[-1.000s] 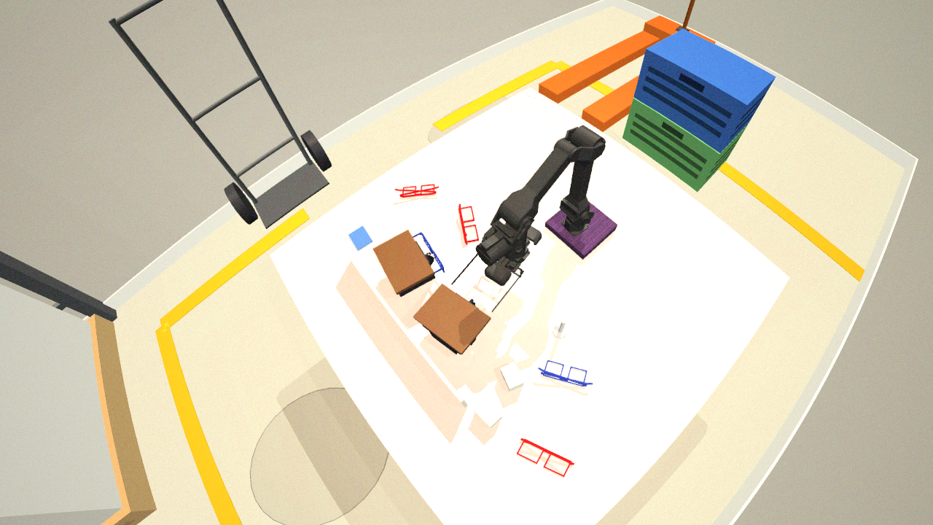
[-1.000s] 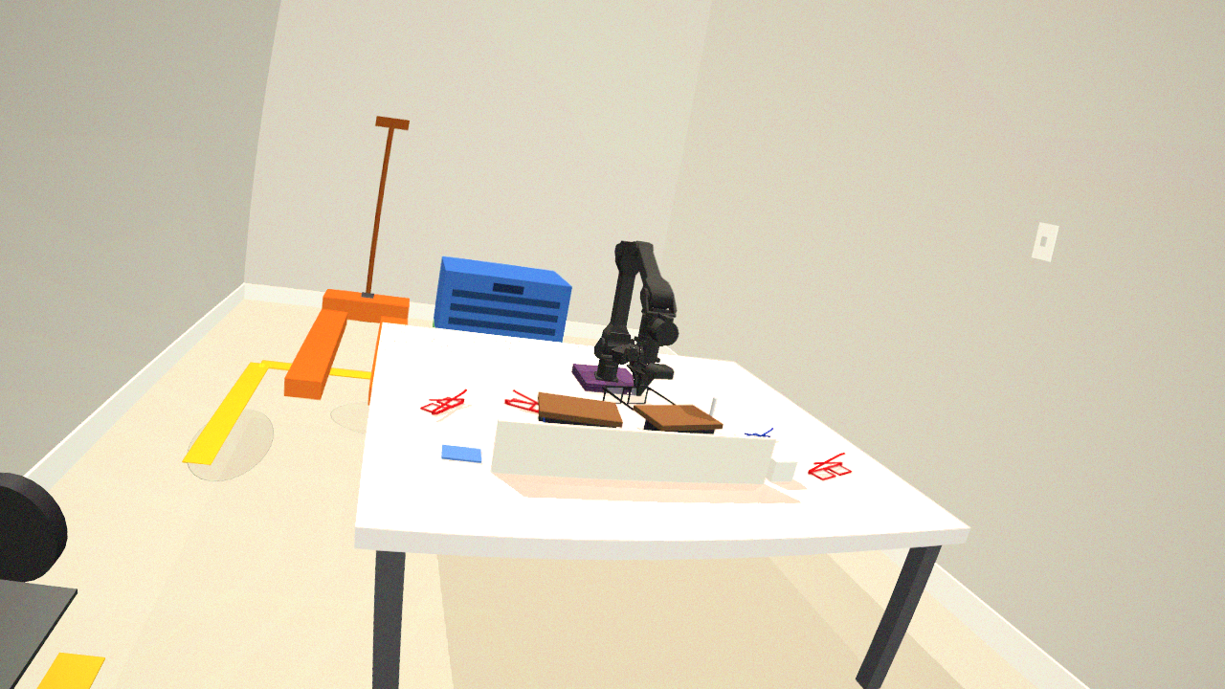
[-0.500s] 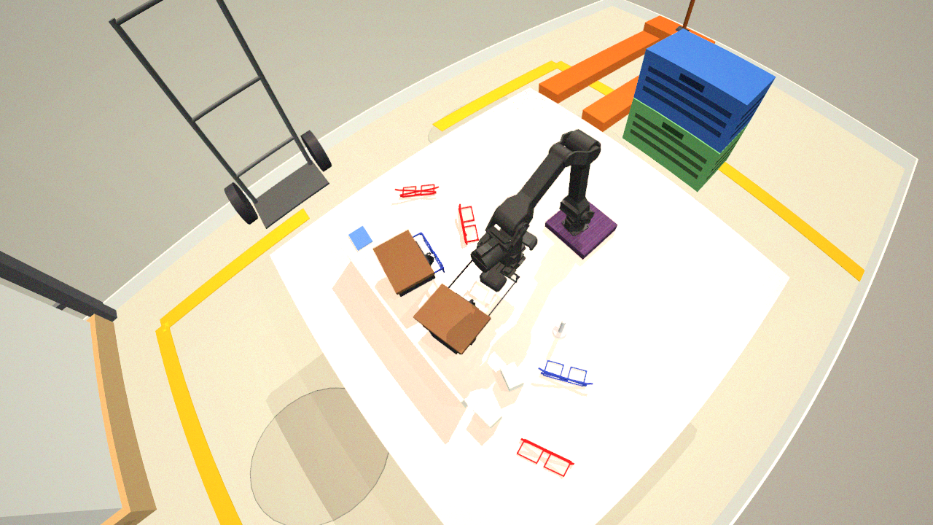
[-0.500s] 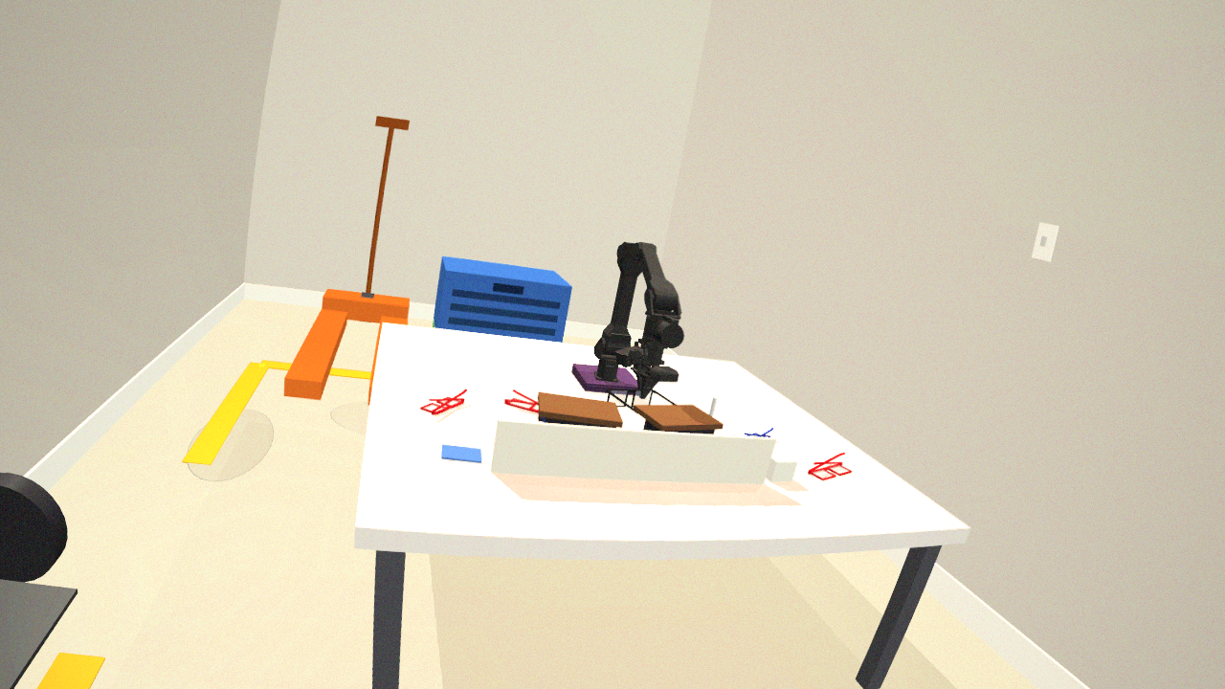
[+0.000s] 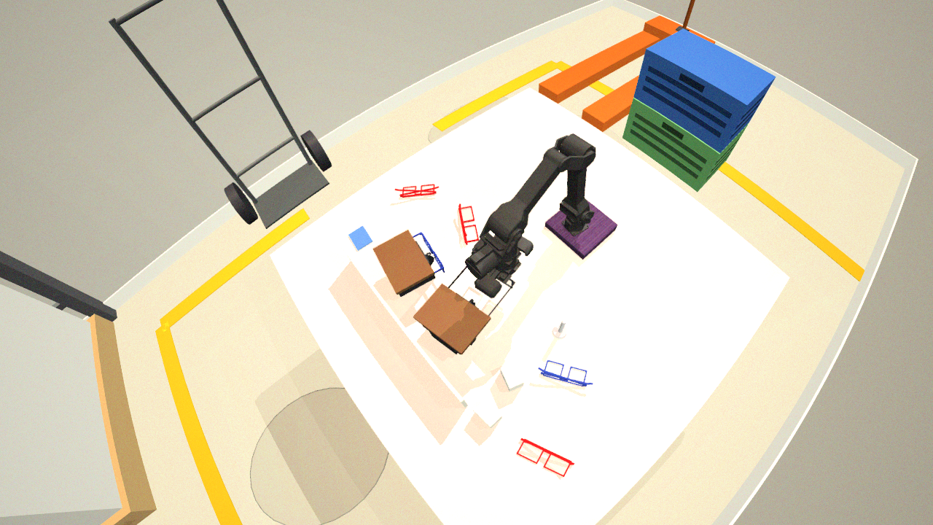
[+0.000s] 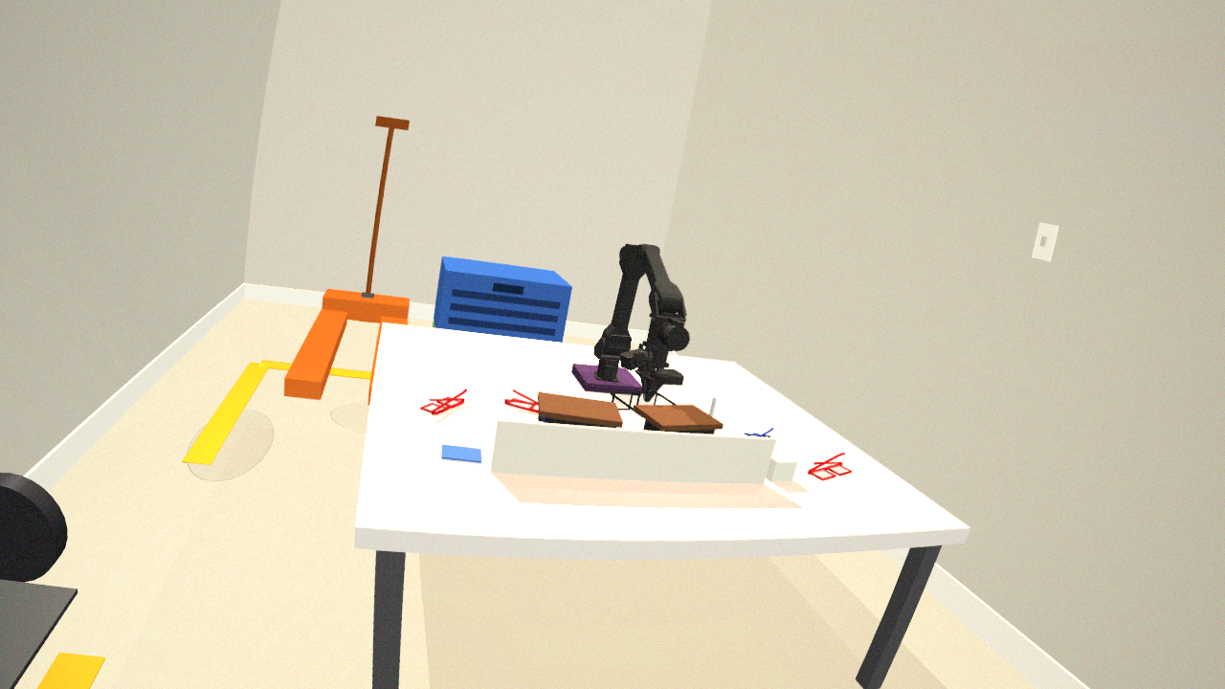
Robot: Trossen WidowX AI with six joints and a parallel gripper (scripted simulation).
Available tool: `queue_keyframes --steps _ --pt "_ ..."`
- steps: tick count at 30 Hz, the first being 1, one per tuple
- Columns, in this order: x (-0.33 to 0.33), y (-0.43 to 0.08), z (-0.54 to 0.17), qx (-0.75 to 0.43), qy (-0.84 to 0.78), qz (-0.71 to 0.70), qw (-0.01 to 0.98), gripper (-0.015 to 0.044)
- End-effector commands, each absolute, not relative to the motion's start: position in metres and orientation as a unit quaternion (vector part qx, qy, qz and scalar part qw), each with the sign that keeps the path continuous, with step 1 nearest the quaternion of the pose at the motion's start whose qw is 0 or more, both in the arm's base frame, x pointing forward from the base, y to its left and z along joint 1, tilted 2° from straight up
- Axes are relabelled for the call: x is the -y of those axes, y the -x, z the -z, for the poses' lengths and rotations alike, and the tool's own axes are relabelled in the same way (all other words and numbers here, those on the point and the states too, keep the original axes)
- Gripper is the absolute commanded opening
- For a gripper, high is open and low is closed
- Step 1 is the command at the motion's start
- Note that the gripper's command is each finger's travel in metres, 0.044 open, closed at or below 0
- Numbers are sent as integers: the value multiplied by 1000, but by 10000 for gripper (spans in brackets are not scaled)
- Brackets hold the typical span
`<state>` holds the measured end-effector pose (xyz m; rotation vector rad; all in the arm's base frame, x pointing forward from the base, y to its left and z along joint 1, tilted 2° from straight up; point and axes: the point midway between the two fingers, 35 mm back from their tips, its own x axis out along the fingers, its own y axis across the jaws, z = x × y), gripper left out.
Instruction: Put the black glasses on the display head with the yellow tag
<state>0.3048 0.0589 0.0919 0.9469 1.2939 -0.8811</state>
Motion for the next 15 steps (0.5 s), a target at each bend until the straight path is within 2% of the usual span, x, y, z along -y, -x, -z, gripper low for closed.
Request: queue_keyframes --steps 1,15 --pt "-62 -312 -92 -560 -411 383 609 0" --pt "-69 -331 -92 -560 -411 383 609 0"
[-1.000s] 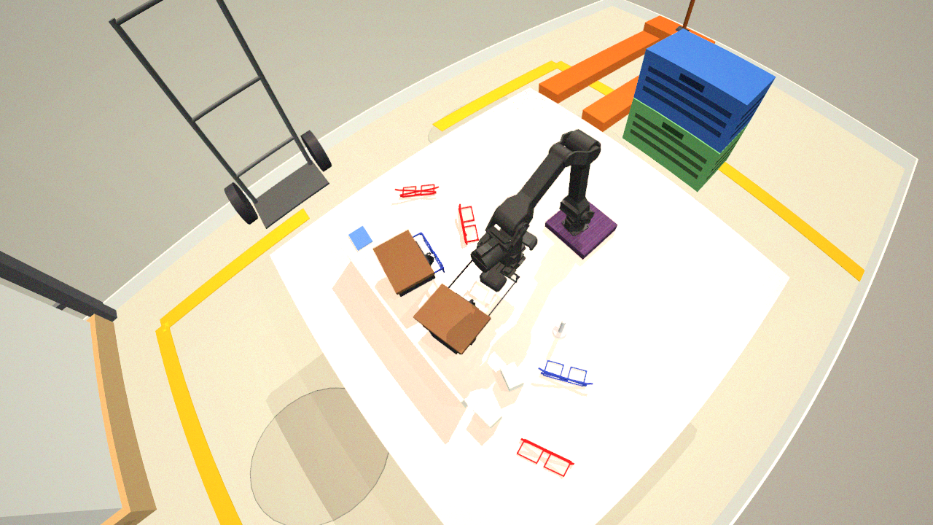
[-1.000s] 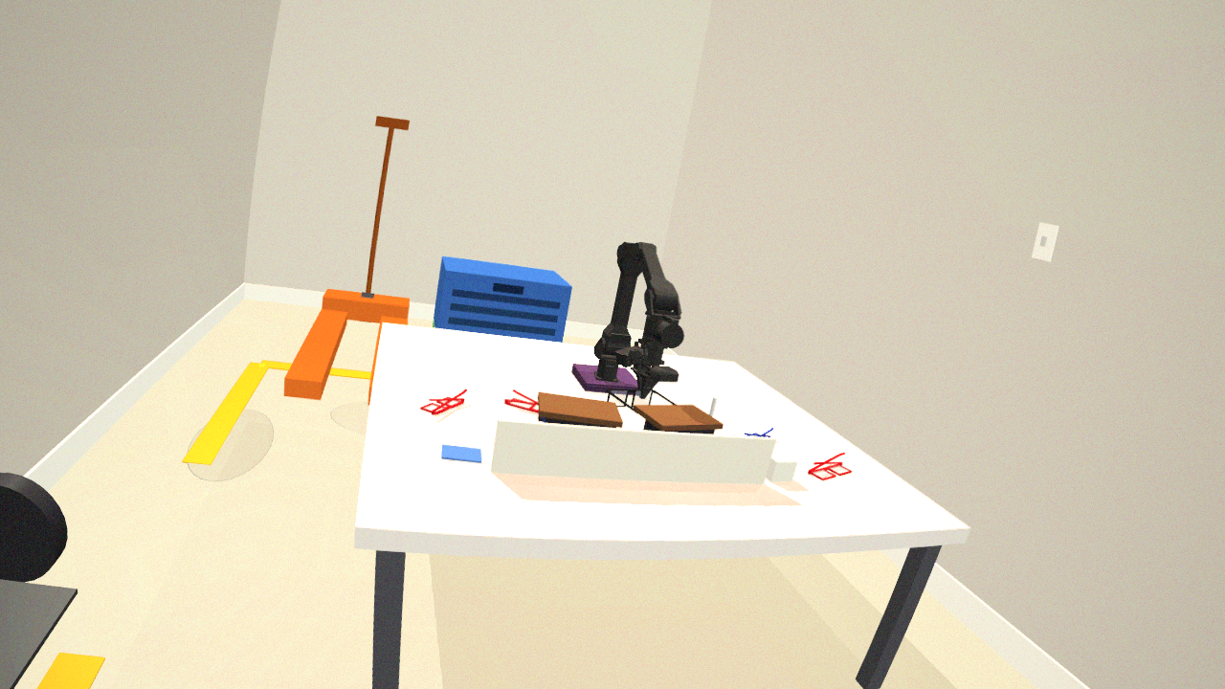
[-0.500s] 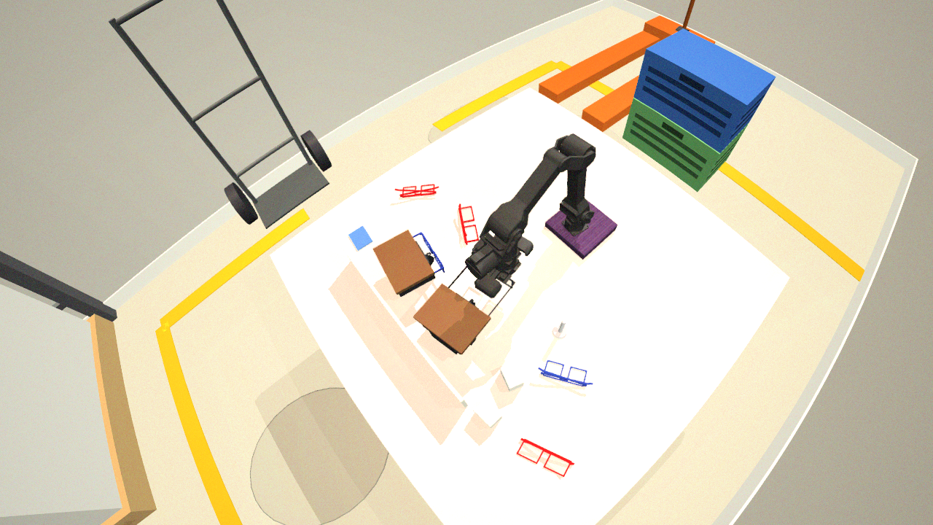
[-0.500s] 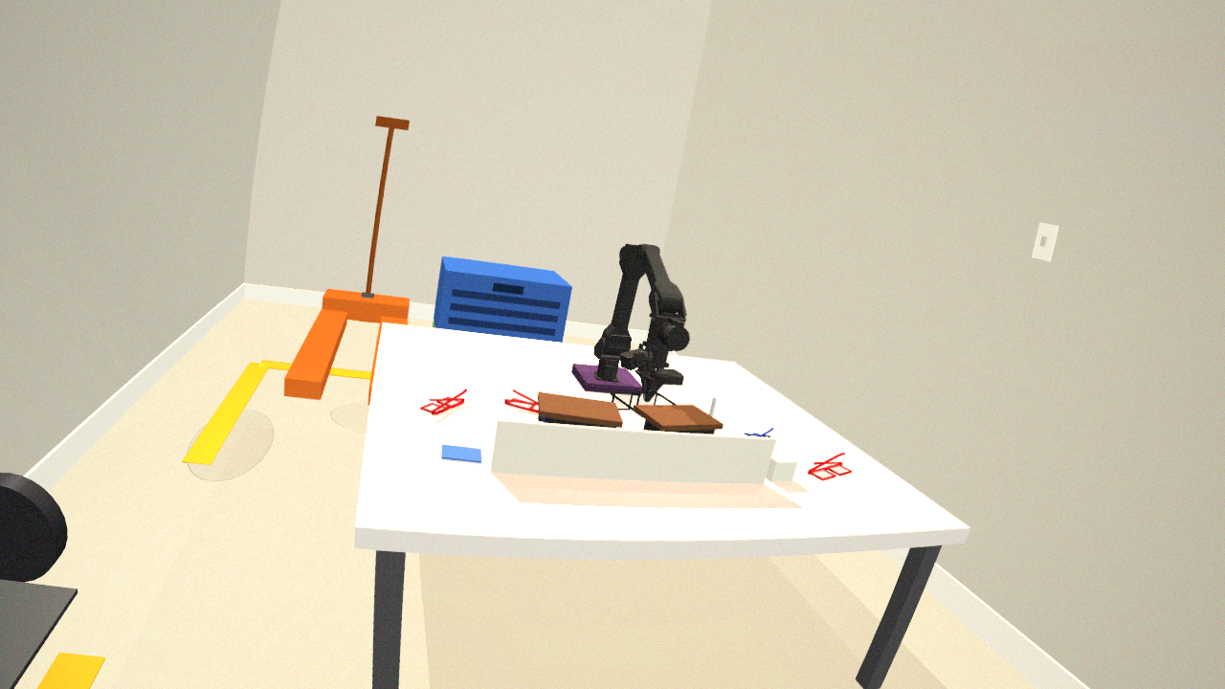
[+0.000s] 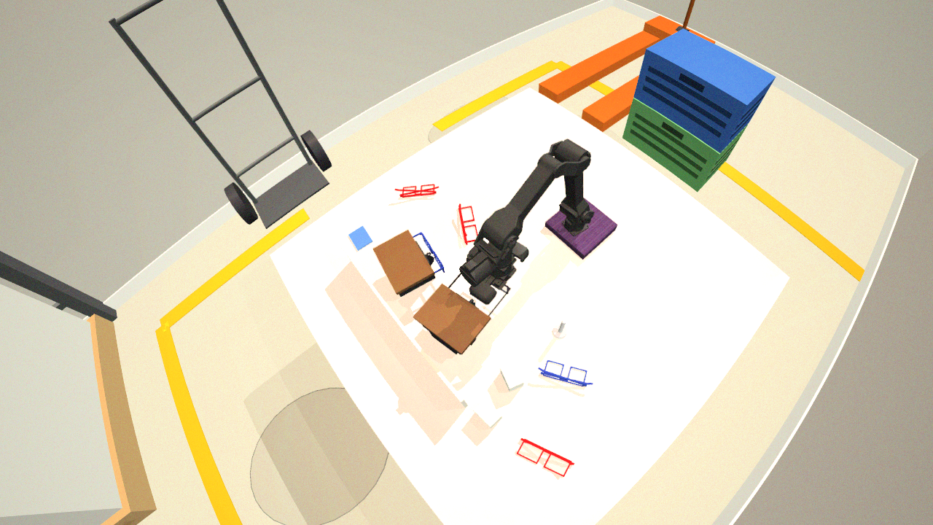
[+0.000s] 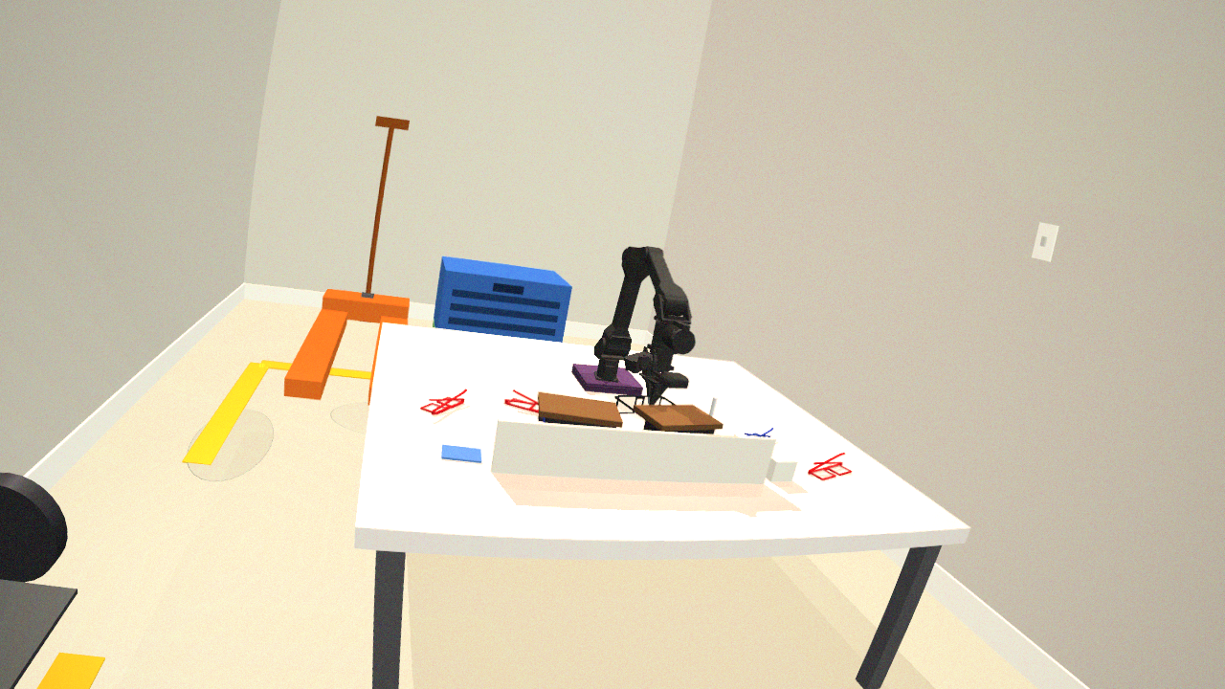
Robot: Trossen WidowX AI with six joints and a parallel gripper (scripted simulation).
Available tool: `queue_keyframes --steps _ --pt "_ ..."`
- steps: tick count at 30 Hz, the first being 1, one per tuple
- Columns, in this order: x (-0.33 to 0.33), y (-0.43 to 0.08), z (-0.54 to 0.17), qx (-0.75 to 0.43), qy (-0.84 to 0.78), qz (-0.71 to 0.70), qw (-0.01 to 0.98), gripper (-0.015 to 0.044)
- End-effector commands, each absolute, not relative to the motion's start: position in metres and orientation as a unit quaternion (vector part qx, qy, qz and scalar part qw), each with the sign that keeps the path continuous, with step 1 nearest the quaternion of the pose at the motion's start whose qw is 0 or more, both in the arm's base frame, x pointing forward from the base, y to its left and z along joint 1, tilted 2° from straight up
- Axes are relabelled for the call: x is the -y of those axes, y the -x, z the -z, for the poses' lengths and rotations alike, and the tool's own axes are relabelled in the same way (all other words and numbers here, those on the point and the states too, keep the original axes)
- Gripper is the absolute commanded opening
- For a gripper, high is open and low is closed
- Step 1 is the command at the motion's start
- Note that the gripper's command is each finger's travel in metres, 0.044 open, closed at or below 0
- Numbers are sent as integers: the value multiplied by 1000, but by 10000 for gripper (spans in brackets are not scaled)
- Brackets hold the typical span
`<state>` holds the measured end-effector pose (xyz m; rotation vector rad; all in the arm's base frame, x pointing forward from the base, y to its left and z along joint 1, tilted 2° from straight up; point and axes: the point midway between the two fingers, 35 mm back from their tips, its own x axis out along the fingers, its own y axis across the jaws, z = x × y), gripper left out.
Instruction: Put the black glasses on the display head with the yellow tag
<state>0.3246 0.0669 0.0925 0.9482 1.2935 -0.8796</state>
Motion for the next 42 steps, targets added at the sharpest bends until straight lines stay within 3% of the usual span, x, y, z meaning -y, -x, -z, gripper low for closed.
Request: queue_keyframes --steps 1,42 --pt "-69 -332 -92 -560 -411 383 609 0" --pt "-90 -384 -97 -559 -413 381 610 0"
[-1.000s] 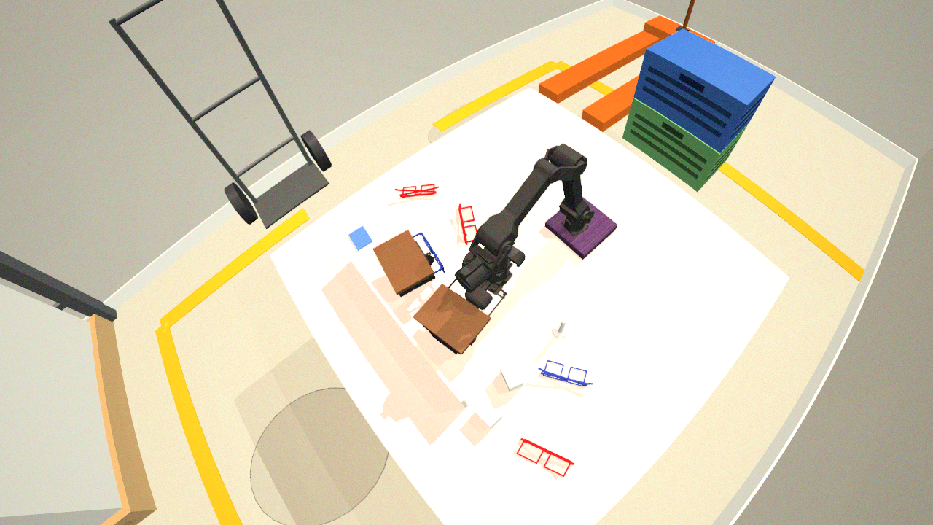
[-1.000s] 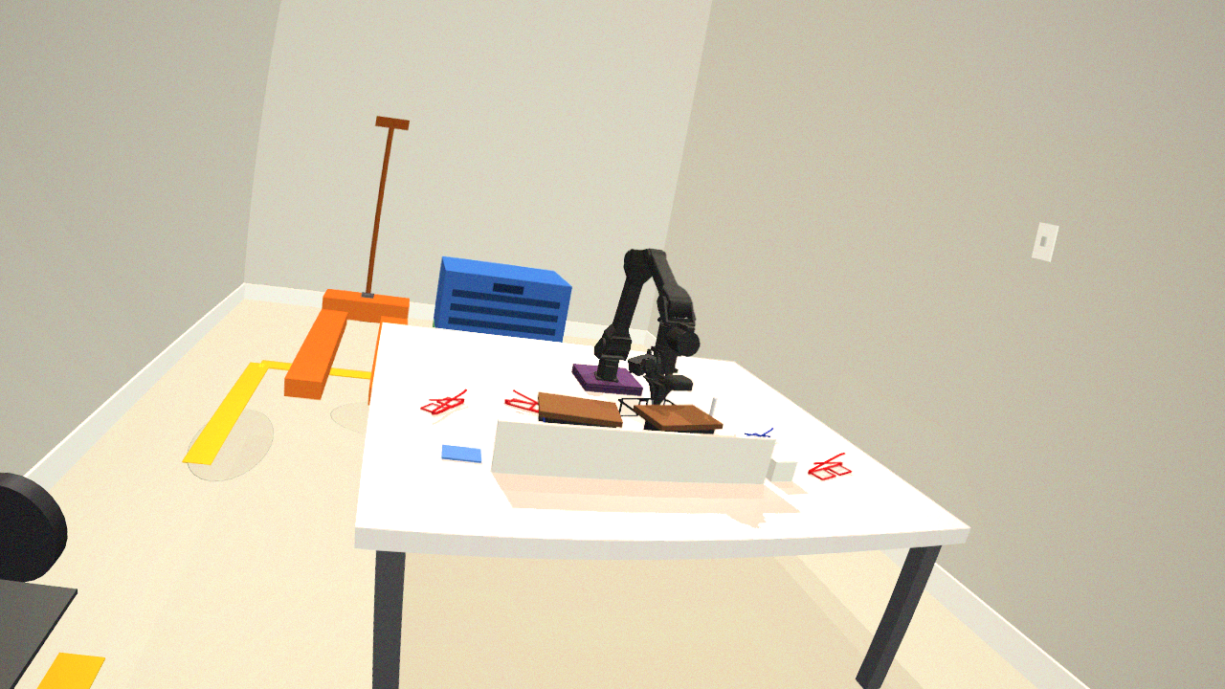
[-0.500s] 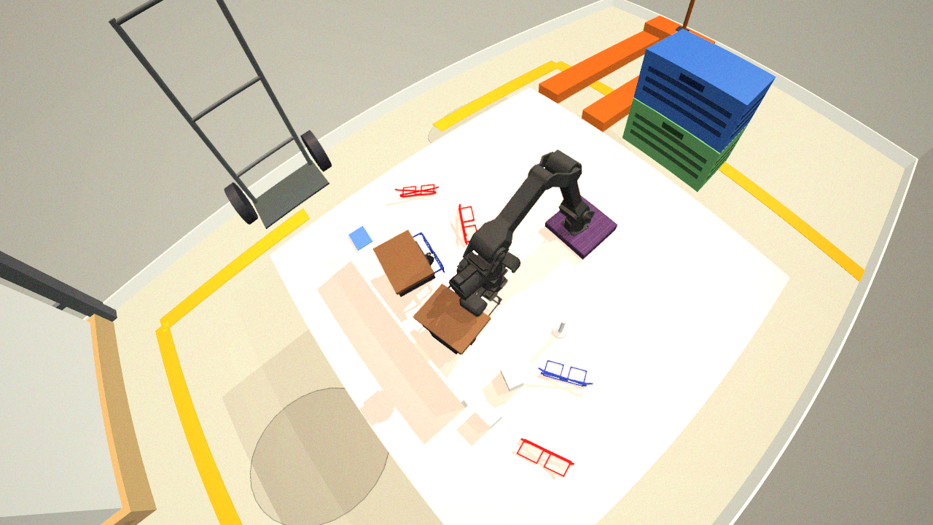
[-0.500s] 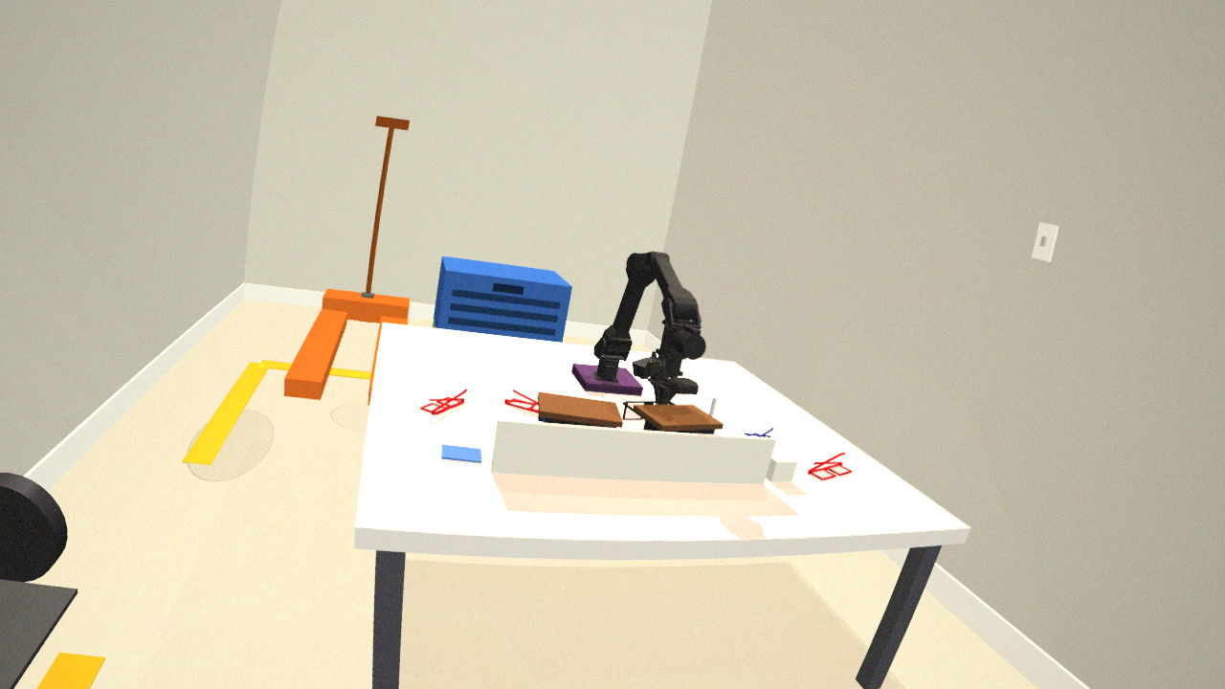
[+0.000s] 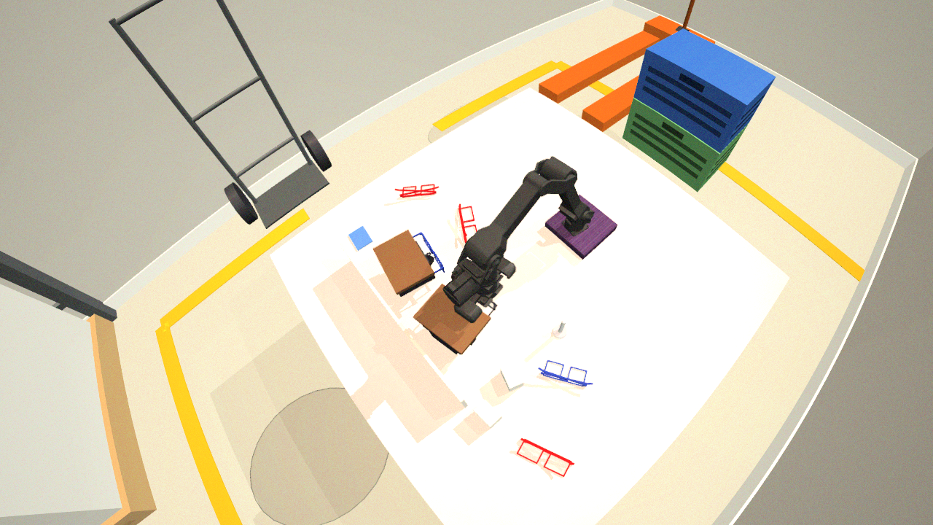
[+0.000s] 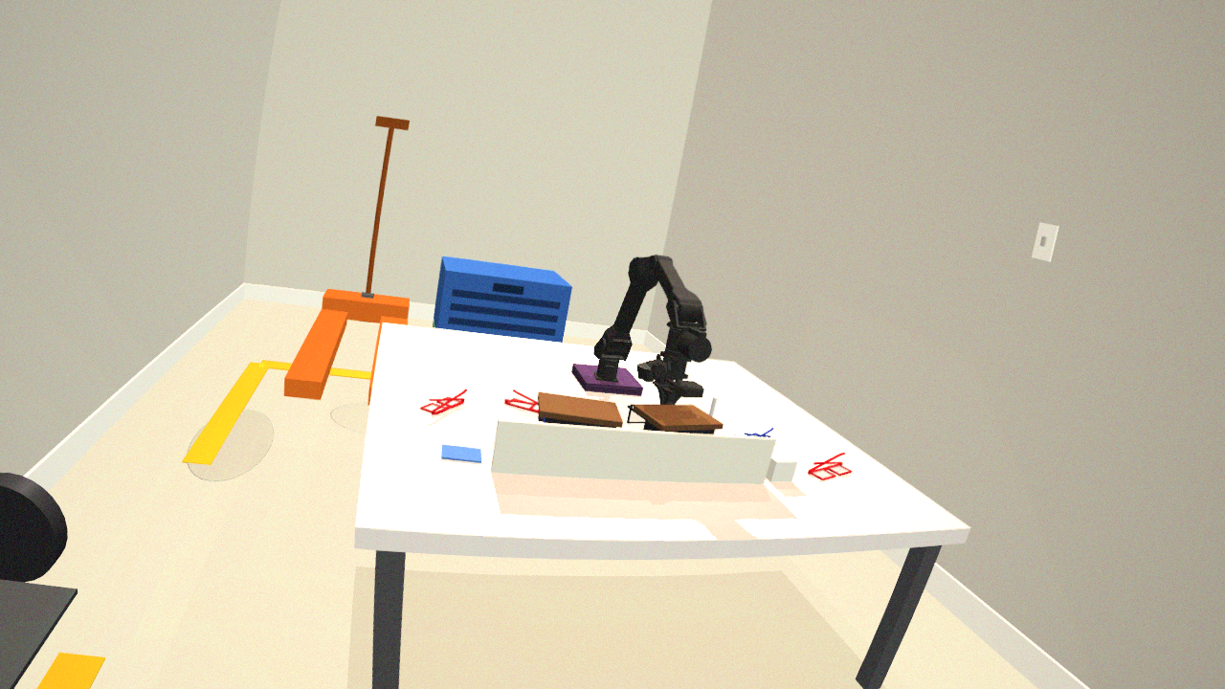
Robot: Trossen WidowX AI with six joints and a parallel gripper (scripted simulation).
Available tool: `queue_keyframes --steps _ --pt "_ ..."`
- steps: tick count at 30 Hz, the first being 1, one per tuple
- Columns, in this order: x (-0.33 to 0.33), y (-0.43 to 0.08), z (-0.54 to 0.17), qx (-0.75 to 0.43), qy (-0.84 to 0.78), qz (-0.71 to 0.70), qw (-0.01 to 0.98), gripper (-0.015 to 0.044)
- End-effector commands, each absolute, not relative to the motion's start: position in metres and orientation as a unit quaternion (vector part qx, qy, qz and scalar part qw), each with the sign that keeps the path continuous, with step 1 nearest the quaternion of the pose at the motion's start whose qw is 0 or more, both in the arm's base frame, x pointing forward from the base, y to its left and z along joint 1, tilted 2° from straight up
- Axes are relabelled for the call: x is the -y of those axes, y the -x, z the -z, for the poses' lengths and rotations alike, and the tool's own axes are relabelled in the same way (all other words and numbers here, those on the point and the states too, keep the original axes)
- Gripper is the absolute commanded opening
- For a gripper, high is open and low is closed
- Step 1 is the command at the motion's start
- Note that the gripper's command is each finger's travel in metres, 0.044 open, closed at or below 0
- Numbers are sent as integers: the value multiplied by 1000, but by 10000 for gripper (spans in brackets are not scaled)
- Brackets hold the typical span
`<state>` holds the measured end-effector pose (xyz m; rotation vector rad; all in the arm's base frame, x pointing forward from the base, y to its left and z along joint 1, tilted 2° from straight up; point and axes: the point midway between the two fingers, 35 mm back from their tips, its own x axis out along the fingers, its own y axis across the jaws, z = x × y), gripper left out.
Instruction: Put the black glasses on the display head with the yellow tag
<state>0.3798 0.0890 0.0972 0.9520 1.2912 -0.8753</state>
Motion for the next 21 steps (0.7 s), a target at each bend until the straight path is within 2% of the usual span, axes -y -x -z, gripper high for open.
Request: queue_keyframes --steps 1,21 --pt "-90 -385 -97 -559 -413 381 610 0" --pt "-91 -387 -95 -558 -413 381 610 0"
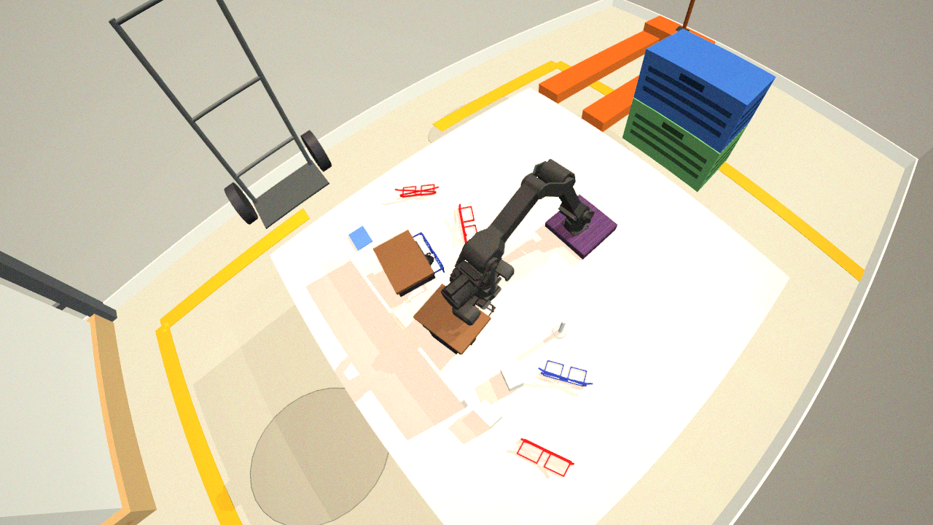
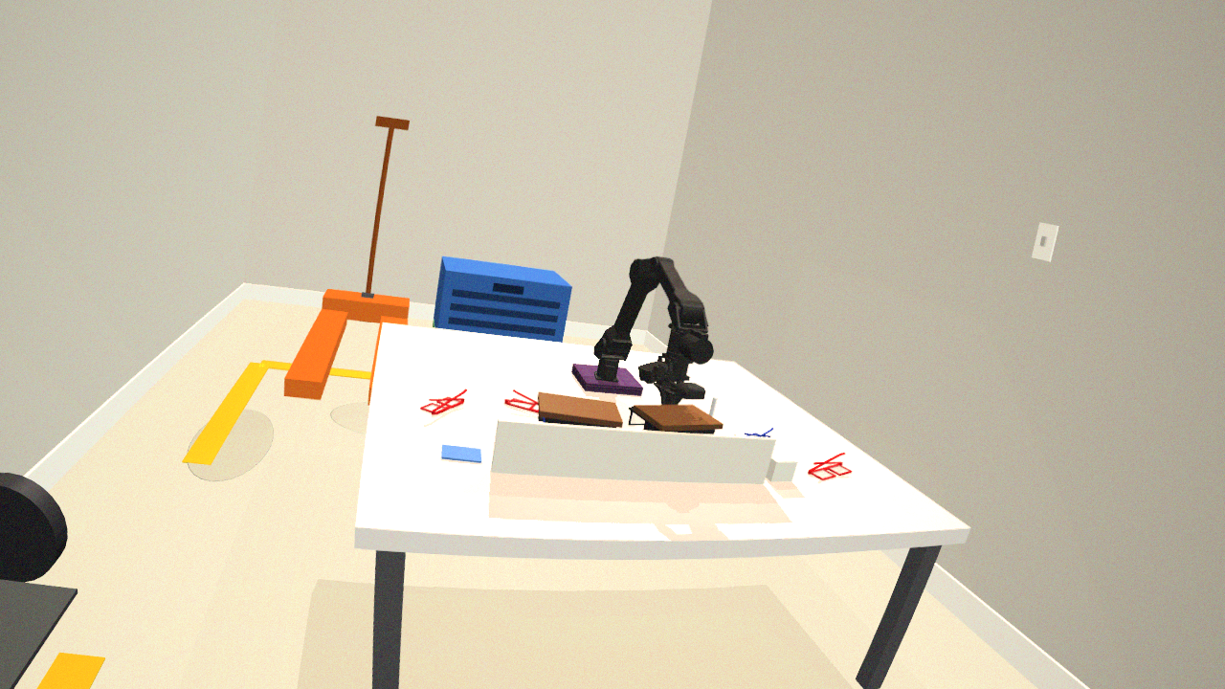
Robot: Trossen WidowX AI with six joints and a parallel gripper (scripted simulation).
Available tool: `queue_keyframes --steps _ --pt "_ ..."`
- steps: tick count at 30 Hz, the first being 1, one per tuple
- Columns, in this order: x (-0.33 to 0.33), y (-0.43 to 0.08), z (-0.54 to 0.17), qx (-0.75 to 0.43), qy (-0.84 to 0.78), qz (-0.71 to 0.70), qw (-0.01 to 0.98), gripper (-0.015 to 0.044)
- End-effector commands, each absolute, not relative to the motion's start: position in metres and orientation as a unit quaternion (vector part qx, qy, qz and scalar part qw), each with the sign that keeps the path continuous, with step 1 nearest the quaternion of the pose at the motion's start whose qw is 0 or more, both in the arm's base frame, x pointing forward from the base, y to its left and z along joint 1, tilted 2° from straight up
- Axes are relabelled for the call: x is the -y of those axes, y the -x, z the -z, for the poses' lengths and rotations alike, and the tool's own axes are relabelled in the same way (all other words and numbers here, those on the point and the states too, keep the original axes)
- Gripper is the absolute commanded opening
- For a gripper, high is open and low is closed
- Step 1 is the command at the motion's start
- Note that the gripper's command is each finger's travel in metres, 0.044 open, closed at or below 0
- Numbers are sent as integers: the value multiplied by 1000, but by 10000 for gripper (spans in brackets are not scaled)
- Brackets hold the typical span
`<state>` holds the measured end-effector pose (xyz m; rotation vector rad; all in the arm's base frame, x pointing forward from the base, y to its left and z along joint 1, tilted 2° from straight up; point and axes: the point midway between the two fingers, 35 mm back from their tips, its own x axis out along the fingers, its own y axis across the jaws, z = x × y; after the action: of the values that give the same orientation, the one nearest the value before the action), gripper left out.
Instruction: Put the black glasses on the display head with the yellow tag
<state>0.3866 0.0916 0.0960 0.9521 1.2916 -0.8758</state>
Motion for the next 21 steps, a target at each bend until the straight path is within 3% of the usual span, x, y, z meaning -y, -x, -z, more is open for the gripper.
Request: queue_keyframes --steps 1,21 --pt "-91 -387 -94 -558 -413 381 610 0" --pt "-91 -387 -90 -558 -413 381 610 0"
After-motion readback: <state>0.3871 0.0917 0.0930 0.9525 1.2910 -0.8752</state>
